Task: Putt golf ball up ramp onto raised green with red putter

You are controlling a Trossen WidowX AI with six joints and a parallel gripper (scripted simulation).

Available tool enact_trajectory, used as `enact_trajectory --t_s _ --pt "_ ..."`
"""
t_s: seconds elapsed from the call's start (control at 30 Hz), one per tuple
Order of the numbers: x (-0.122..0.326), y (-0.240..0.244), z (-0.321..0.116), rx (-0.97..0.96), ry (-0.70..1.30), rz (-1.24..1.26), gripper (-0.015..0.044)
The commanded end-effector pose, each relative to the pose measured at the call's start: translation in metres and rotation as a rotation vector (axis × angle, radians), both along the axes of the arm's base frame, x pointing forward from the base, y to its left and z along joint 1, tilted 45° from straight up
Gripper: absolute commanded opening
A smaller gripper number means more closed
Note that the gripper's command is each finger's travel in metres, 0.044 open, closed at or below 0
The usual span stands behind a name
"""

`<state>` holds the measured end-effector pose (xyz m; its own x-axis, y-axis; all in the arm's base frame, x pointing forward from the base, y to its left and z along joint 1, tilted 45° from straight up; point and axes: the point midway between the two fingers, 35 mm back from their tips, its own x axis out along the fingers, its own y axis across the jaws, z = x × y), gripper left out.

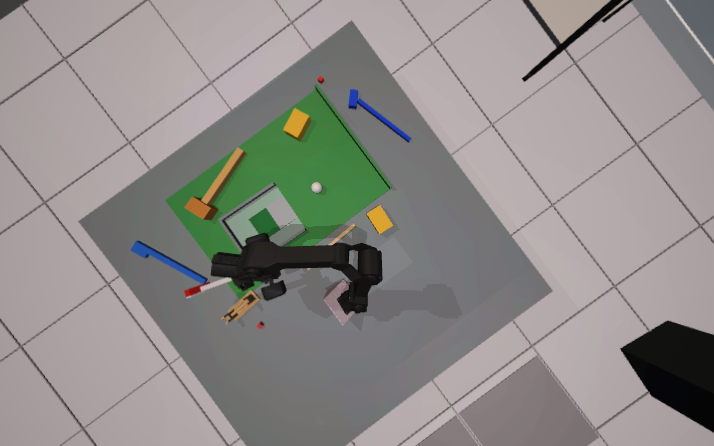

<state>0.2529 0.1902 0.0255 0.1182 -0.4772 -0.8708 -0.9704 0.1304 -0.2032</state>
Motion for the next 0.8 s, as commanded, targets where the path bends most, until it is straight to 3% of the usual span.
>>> enact_trajectory --t_s 0.0,0.77 --pt "0.007 -0.015 0.022 0.012 -0.067 -0.073 0.0" --pt "0.009 -0.12 0.131 0.044 -0.432 -0.516 0.0"
